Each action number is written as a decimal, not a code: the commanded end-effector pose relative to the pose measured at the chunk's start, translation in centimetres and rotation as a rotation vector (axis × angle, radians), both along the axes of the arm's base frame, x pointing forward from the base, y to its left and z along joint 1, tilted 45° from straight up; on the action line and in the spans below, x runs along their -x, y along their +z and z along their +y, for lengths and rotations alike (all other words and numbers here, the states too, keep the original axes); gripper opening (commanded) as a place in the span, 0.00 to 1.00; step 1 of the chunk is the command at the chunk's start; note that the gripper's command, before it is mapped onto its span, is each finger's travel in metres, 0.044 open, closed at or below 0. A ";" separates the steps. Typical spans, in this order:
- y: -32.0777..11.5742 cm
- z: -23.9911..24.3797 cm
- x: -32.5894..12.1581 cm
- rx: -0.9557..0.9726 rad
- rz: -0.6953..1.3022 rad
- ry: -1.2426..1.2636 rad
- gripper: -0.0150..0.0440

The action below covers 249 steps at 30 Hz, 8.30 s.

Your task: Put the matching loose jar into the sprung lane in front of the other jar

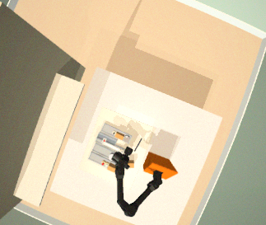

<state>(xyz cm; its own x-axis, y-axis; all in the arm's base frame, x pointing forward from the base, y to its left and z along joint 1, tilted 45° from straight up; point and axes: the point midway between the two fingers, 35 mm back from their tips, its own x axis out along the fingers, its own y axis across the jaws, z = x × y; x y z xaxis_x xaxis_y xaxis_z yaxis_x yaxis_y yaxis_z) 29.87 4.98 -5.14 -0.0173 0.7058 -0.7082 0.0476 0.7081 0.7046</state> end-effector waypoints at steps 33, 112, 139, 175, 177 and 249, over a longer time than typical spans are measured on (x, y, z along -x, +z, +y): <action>0.3 -0.1 -2.6 0.001 -0.027 -0.005 0.25; 0.6 -0.4 -4.8 0.001 -0.028 -0.005 0.25; 0.5 -0.4 -4.9 0.001 -0.029 -0.005 0.25; 0.1 0.0 -5.1 0.001 -0.029 -0.005 0.25; 0.1 0.1 -5.1 0.001 -0.029 -0.005 0.25; -1.1 1.3 -4.5 0.000 -0.028 -0.005 0.25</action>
<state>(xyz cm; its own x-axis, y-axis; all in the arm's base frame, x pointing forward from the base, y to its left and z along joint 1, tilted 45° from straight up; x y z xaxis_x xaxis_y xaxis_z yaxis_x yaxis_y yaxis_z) 34.21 6.18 -6.36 -0.0002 0.7018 -0.7123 0.0348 0.7119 0.7014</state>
